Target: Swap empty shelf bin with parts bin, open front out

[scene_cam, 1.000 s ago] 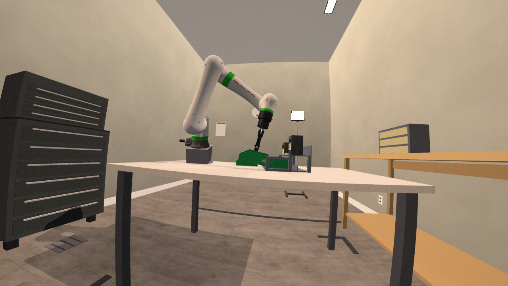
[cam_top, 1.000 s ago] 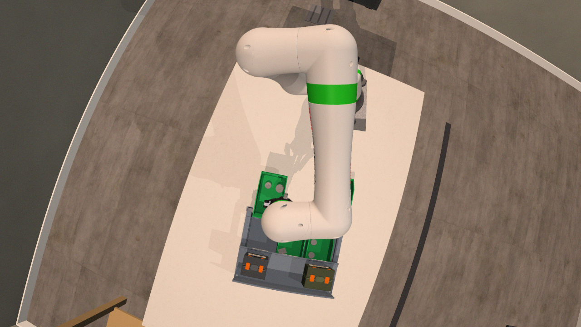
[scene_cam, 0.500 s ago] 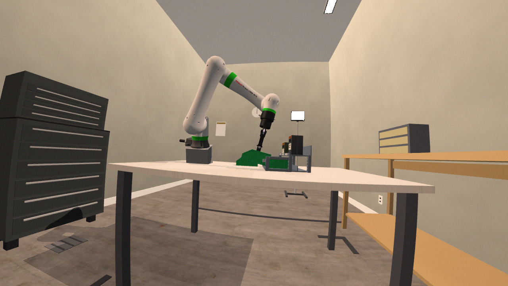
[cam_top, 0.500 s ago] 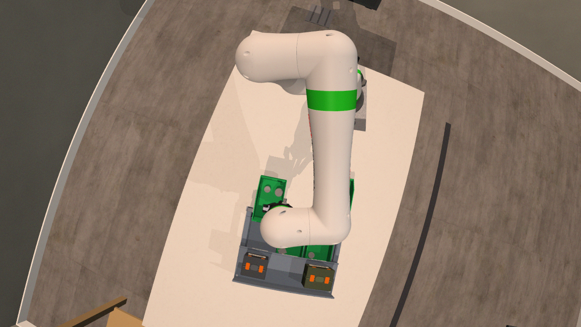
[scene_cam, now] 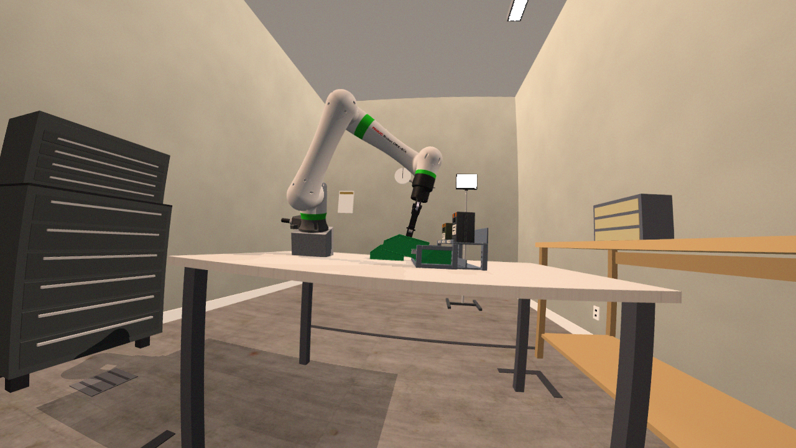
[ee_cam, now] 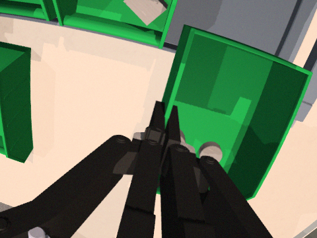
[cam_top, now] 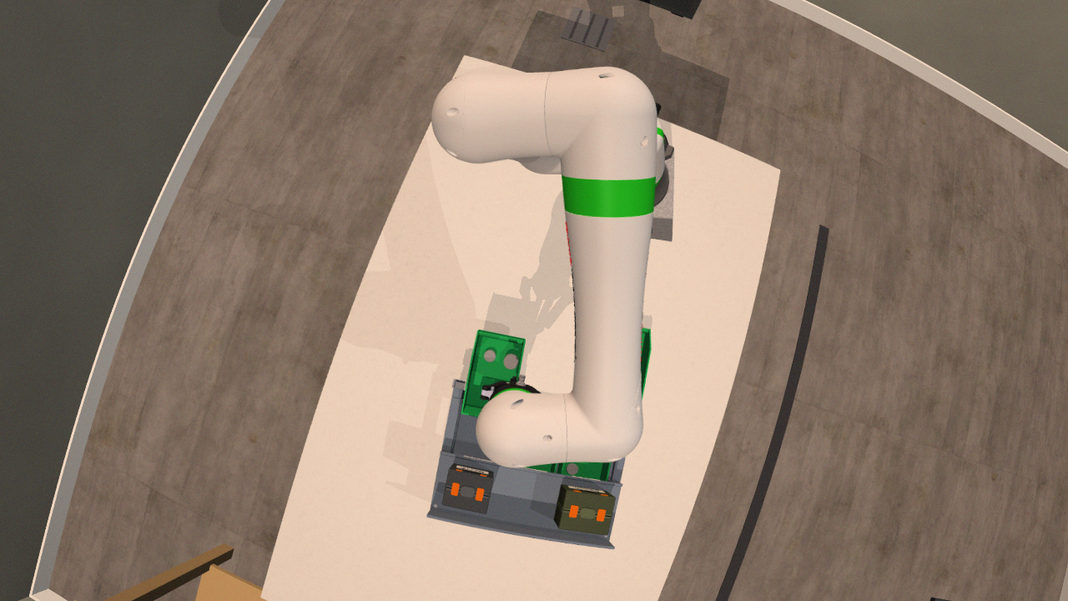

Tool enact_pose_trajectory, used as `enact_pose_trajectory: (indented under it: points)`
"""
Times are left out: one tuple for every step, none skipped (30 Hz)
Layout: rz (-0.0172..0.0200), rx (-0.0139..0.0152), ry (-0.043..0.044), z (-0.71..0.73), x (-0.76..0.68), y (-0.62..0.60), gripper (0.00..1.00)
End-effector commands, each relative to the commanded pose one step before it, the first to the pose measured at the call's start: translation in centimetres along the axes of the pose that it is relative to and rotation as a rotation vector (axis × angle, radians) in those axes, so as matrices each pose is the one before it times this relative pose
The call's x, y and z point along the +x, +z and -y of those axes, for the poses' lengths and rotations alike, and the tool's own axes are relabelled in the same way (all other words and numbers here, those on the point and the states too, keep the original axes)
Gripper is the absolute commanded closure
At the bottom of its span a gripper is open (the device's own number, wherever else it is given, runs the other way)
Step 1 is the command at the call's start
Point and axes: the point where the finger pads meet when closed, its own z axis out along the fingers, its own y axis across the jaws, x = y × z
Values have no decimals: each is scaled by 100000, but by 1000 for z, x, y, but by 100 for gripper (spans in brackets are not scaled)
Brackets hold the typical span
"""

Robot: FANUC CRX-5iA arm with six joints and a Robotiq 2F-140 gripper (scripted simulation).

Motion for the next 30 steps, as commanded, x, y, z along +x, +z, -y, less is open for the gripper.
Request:
enact_pose_trajectory:
  points:
    - [-170,-39,-1,-18,200,-125,90]
    - [0,0,0,0,0,0,90]
    - [0,0,0,0,120,-25,90]
    - [0,0,0,0,119,-26,90]
    - [0,0,0,0,119,-26,90]
    - [0,0,0,0,118,-25,90]
    - [0,0,0,0,117,-25,90]
    - [0,0,0,0,116,-25,90]
    - [0,0,0,0,115,-25,90]
    - [0,0,0,0,114,-24,90]
    - [0,0,0,0,112,-24,90]
    - [0,0,0,0,111,-24,90]
    - [0,0,0,0,109,-24,90]
    - [0,0,0,0,108,-23,90]
    - [0,0,0,0,107,-23,90]
    - [0,0,0,0,105,-22,90]
    - [0,0,0,0,103,-22,90]
    - [0,0,0,0,0,0,90]
    - [0,0,0,0,0,0,90]
    - [0,0,0,0,101,-22,90]
    - [0,0,0,0,100,-21,90]
    - [0,0,0,0,98,-21,90]
    - [0,0,0,0,96,-20,90]
    - [0,0,0,0,94,-20,90]
    - [0,0,0,0,92,-20,90]
    - [0,0,0,0,90,-19,90]
    - [0,0,0,0,87,-19,90]
    - [0,0,0,0,85,-18,90]
    - [0,0,0,0,83,-18,90]
    - [0,0,0,0,80,-17,90]
